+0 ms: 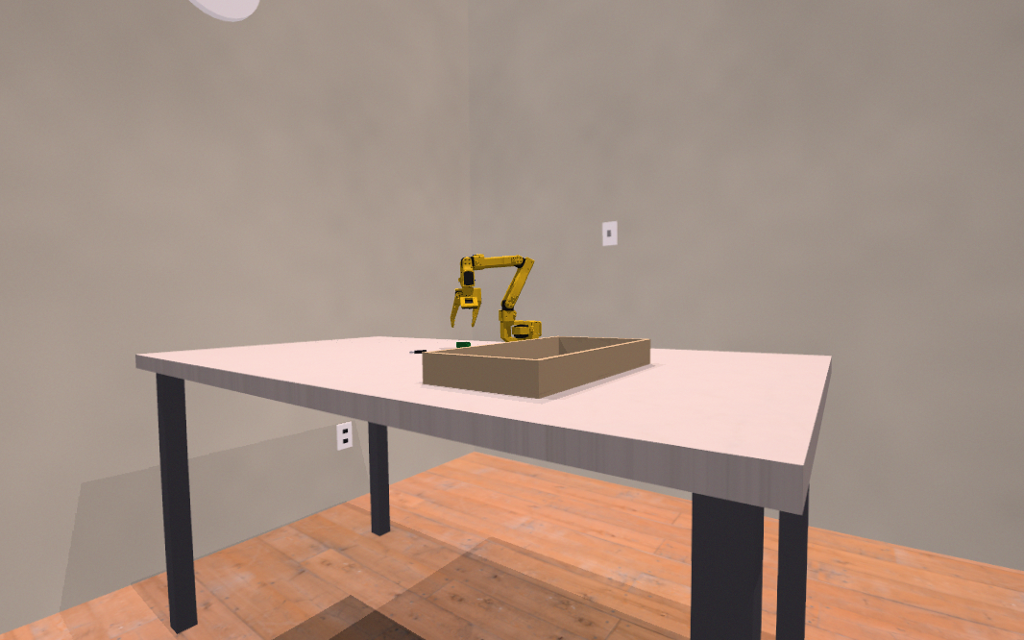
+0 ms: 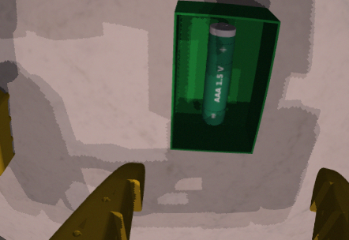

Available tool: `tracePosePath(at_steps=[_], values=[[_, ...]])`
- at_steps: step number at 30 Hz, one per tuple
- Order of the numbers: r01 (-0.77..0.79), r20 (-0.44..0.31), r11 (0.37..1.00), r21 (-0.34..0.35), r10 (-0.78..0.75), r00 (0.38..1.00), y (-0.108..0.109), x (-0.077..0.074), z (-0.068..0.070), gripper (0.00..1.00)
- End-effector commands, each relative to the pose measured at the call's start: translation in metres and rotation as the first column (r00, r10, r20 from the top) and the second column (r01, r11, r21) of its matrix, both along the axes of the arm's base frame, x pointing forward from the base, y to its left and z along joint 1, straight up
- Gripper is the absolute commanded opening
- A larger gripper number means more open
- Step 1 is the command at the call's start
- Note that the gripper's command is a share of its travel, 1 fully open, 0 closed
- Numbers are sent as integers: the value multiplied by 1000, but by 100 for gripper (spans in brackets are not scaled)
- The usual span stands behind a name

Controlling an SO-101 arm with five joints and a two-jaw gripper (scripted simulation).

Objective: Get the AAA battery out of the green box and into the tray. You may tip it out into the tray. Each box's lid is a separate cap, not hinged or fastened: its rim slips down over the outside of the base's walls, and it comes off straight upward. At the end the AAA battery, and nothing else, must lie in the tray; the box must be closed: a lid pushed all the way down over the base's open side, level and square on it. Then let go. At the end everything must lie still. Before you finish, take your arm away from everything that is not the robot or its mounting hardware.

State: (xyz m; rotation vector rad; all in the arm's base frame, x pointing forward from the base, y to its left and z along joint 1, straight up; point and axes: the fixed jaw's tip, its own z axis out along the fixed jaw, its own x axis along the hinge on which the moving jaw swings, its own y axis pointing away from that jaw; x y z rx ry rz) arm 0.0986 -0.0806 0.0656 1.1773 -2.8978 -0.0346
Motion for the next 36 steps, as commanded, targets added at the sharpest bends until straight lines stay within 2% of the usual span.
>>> tracePosePath(at_steps=[1,12,36], values=[[2,21,1000,-15,-1,1000,-2,0,2,29],[2,21,1000,-15,-1,1000,-2,1,-5,29],[2,21,1000,-15,-1,1000,-3,2,-39,29]])
